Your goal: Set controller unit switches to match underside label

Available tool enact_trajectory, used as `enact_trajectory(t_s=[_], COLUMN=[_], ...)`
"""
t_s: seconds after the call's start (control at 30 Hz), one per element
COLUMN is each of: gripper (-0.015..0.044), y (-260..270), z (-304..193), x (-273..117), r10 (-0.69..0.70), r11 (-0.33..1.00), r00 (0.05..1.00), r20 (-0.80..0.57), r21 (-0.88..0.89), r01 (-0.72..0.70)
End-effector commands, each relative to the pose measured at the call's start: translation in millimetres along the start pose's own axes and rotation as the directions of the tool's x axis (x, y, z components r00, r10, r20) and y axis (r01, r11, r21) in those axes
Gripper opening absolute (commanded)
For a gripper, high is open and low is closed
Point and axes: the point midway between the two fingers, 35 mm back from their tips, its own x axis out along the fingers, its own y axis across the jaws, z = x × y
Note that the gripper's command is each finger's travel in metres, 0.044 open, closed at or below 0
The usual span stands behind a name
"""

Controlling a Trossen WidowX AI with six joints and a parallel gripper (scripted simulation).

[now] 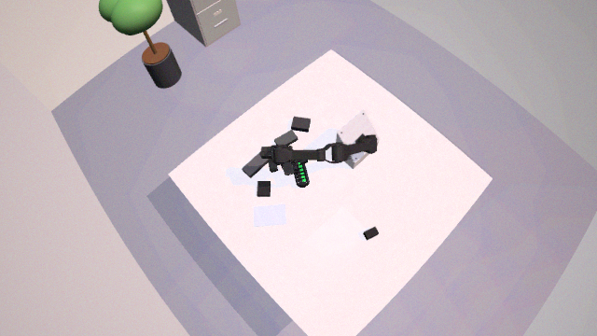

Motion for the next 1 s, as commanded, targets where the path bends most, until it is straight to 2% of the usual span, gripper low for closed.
enact_trajectory(t_s=[0.0, 0.03, 0.6, 0.67, 0.77, 0.97], gripper=[0.0000, 0.0000, 0.0440, 0.0440, 0.0361, 0.0204], y=[0, 0, 0, 0, 1, 13], z=[0, 0, 0, 0, 0, -1], x=[0, 0, 0, 0, -11, -72], r10=[0.001, 0.001, 0.000, 0.000, -0.011, -0.069], r11=[1.000, 1.000, 1.000, 1.000, 1.000, 0.993], r00=[1.000, 1.000, 1.000, 1.000, 1.000, 0.998], r20=[-0.003, -0.003, 0.000, 0.000, 0.002, 0.002], r21=[-0.005, -0.005, 0.000, 0.000, 0.020, 0.096], r01=[-0.001, -0.001, 0.000, 0.000, 0.011, 0.069])
